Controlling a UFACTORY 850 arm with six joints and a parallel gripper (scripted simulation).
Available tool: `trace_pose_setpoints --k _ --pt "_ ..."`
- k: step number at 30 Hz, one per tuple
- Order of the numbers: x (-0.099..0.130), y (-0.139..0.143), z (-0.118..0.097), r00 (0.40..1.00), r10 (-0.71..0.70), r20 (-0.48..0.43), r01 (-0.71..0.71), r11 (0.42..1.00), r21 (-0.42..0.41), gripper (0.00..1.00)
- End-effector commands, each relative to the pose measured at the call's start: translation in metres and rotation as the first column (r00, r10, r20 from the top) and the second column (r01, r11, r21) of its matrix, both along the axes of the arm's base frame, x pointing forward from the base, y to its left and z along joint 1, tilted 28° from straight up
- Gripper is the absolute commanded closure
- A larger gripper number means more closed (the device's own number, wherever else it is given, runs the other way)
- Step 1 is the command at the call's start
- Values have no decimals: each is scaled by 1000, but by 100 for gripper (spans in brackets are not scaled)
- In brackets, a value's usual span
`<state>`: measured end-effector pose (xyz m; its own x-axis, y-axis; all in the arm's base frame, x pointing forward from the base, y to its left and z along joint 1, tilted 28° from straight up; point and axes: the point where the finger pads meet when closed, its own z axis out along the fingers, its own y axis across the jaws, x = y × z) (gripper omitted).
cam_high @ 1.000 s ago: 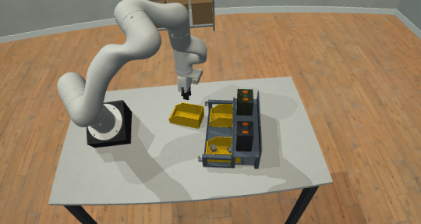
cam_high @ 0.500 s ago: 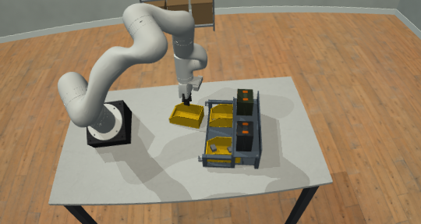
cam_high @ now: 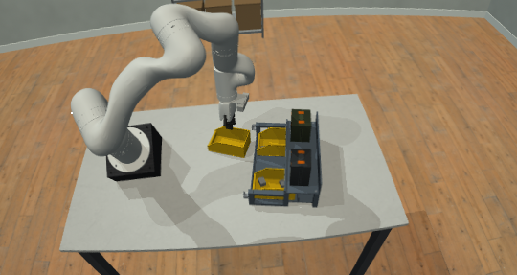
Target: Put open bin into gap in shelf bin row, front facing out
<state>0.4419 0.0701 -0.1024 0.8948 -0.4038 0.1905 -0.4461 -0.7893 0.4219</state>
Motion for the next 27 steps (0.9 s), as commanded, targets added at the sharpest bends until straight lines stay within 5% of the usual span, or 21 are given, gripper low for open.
trace_pose_setpoints --k 1,27 --pt "1 1 0 1000 0 2 0 1000 1 71" --pt "1 4 7 1000 0 2 0 1000 1 71"
